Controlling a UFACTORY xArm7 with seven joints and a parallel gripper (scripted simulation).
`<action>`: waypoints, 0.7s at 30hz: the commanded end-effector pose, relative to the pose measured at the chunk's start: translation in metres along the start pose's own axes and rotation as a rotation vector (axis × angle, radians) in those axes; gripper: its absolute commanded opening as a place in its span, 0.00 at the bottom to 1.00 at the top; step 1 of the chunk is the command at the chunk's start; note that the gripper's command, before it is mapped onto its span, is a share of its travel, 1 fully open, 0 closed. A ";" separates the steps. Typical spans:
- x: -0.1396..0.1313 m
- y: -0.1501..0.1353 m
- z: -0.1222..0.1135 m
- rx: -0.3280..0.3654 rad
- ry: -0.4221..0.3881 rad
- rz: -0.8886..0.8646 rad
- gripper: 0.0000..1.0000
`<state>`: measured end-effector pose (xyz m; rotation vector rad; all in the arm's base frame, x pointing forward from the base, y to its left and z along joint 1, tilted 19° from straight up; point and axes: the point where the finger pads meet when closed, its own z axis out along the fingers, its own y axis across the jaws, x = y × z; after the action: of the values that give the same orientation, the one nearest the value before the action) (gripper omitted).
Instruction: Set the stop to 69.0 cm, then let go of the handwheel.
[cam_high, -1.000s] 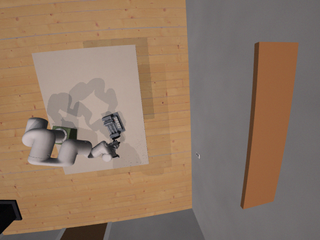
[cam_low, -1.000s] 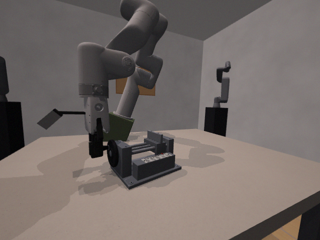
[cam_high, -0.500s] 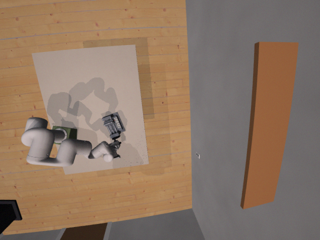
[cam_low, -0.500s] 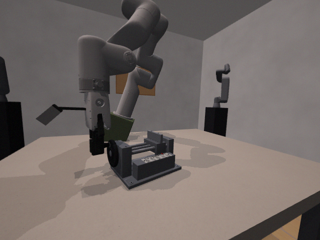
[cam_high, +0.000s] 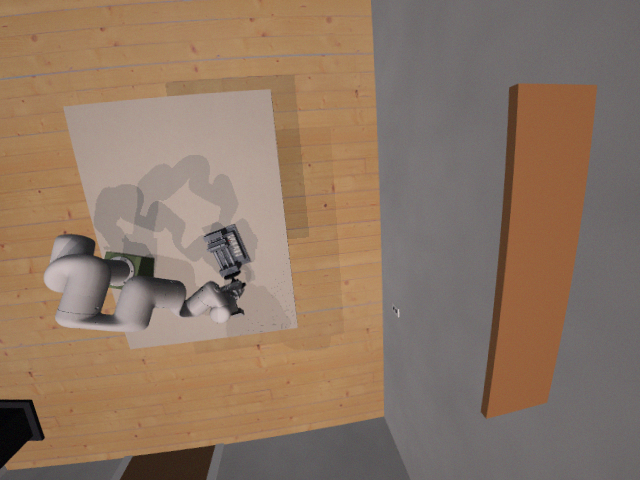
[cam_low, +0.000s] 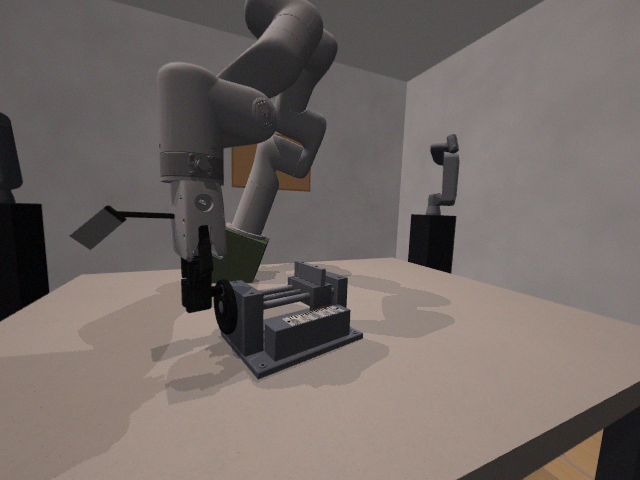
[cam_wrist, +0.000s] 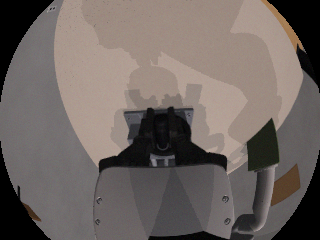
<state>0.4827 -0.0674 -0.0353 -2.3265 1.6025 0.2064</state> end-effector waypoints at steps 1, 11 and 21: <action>0.001 -0.003 0.000 0.001 0.002 0.001 0.06; 0.001 -0.009 0.002 0.001 0.002 0.001 0.06; 0.001 -0.013 0.004 0.001 0.002 0.001 0.06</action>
<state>0.4937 -0.0623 -0.0374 -2.3268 1.6024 0.2062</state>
